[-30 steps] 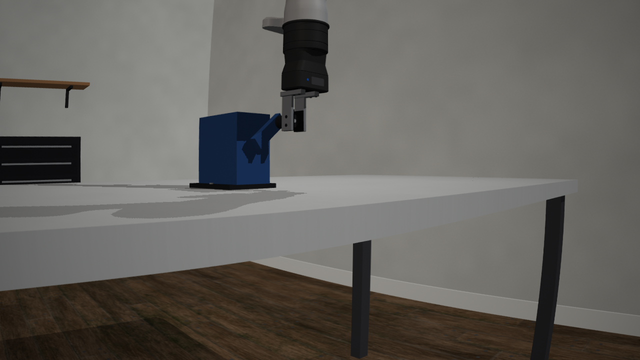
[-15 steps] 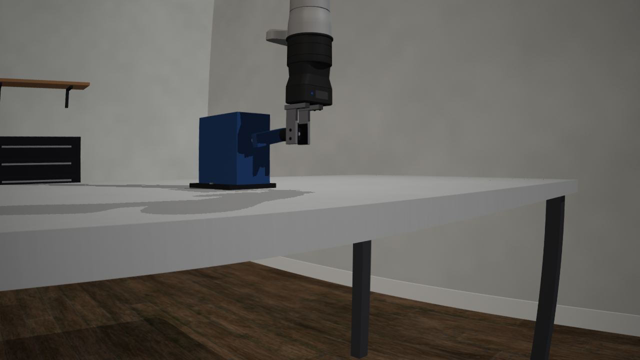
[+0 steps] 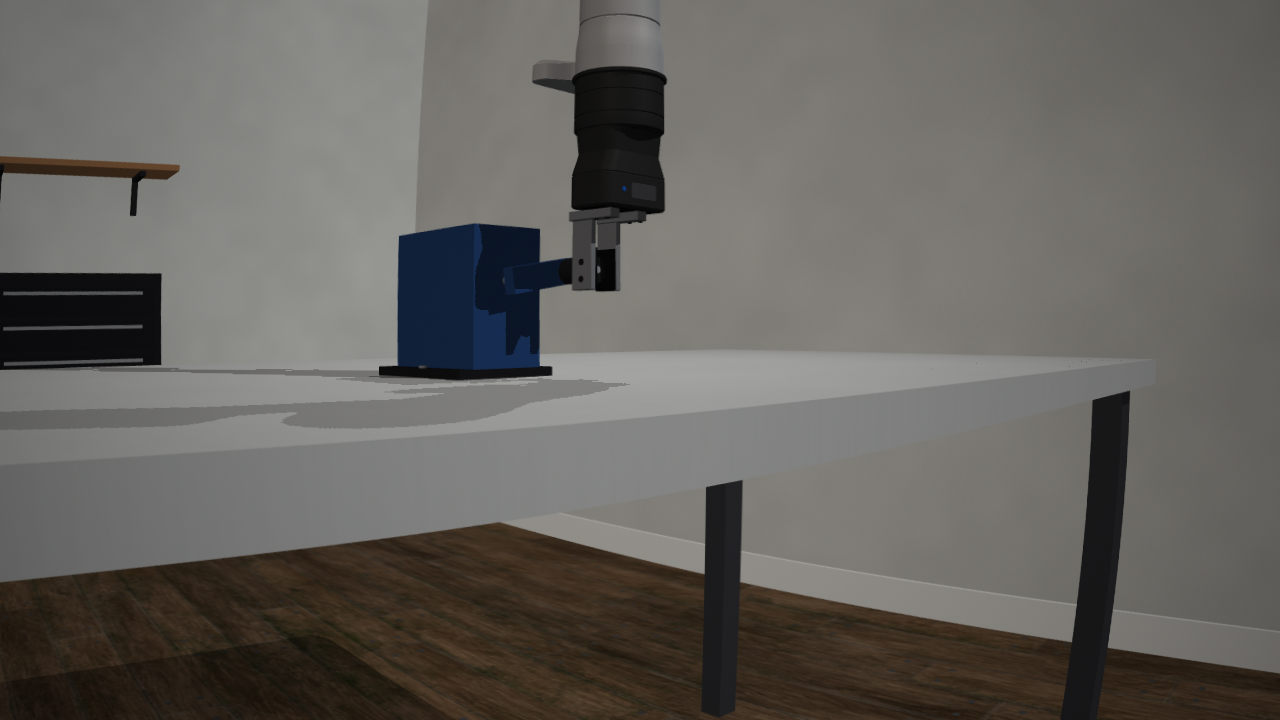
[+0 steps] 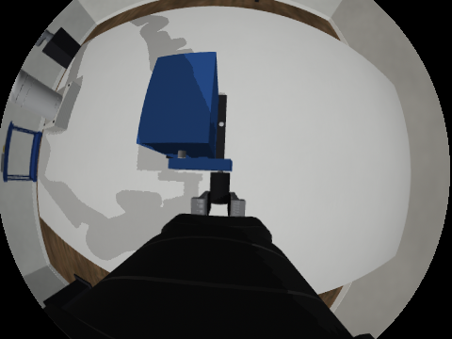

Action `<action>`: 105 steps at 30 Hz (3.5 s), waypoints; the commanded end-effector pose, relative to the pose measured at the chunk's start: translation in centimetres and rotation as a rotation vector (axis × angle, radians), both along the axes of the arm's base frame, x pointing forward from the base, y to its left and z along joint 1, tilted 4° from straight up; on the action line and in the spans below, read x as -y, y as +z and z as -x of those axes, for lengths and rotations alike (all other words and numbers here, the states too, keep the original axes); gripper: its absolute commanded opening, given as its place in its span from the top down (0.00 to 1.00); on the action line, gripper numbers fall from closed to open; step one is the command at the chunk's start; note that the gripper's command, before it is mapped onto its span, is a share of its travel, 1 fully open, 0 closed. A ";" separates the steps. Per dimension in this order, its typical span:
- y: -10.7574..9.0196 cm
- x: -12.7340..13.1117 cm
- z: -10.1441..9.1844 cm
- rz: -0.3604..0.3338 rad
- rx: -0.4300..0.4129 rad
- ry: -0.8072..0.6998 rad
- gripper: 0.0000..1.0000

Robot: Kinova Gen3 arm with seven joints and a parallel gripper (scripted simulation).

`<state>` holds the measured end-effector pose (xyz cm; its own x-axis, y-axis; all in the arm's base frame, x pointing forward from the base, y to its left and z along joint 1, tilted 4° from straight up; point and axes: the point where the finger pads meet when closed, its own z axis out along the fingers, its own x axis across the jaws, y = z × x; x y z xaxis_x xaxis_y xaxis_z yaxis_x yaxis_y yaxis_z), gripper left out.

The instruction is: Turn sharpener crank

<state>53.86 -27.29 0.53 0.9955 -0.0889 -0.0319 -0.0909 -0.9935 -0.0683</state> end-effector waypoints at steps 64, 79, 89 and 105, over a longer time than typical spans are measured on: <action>-4.9 -0.6 2.8 0.001 0.002 0.000 1.00; -5.3 -0.7 4.3 0.001 0.002 0.000 1.00; -5.3 -0.7 4.5 0.001 0.002 0.000 1.00; -5.3 -0.7 4.5 0.001 0.002 0.000 1.00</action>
